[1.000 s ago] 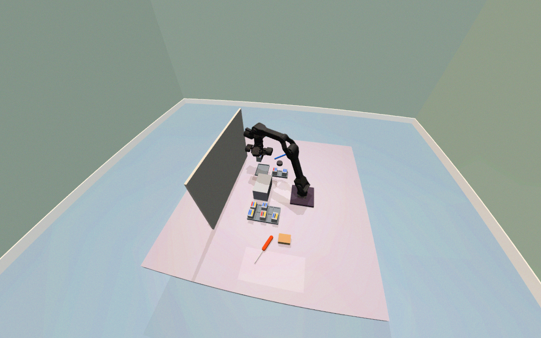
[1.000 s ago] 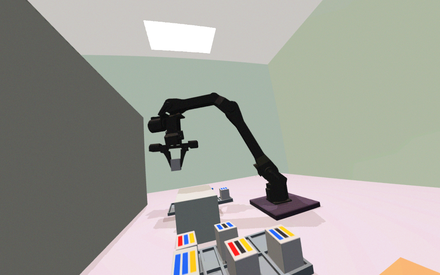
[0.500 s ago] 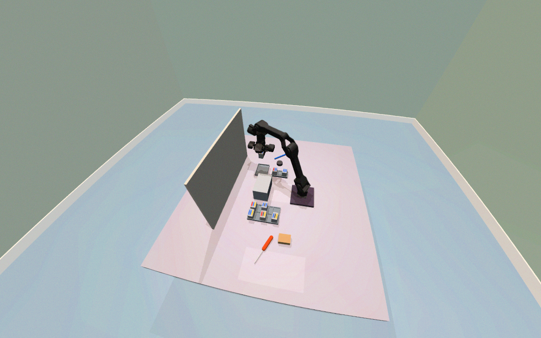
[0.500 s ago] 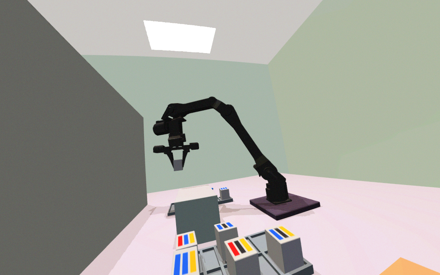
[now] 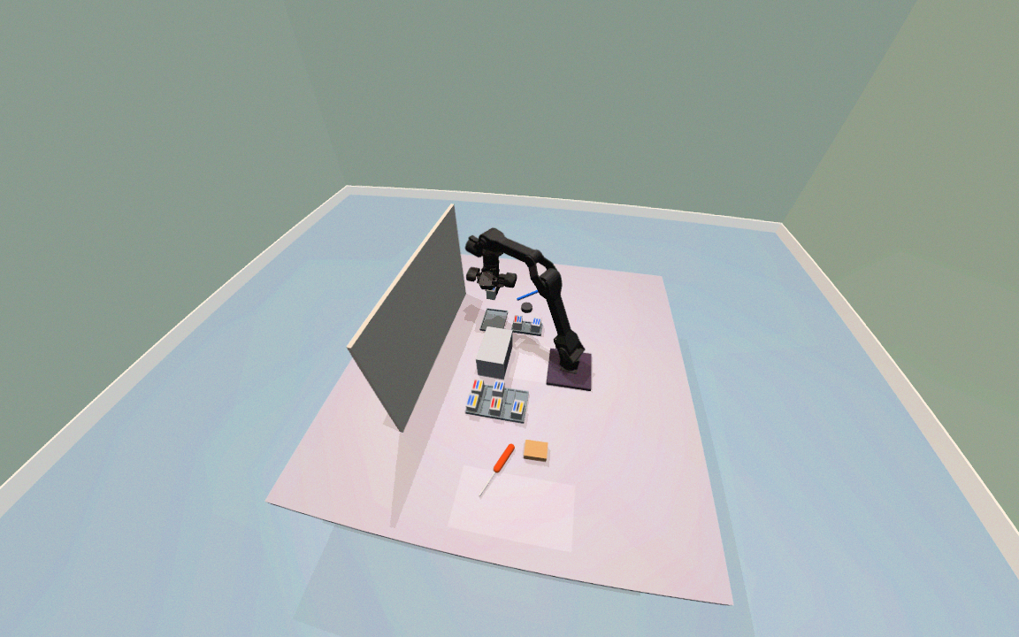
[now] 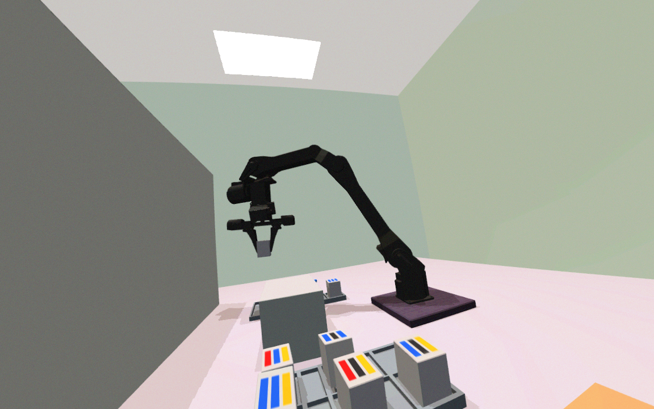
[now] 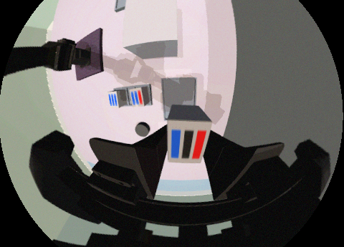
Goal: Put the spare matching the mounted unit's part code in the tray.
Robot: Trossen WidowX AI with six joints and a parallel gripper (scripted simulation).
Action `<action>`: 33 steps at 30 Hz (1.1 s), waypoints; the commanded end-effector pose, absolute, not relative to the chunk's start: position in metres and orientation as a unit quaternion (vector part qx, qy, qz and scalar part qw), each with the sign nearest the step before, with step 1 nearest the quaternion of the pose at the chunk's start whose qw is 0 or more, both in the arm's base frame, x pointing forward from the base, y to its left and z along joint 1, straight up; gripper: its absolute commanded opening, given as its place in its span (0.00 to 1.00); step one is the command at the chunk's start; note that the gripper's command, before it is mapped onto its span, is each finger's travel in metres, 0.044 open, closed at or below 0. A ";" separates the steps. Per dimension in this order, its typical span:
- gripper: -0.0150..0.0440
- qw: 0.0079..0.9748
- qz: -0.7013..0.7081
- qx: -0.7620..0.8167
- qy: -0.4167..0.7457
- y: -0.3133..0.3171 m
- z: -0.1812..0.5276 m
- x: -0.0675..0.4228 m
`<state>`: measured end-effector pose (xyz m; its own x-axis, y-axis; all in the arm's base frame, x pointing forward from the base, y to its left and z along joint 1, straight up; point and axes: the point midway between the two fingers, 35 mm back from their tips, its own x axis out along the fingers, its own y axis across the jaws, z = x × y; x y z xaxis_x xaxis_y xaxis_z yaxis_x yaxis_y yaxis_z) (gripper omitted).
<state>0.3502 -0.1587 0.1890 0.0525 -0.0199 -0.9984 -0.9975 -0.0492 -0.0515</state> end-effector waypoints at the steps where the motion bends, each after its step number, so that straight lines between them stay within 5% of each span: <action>1: 0.25 0.495 0.496 -0.530 0.477 -0.158 0.185 0.351; 33: 0.25 0.495 0.497 -0.529 0.478 -0.160 0.164 0.355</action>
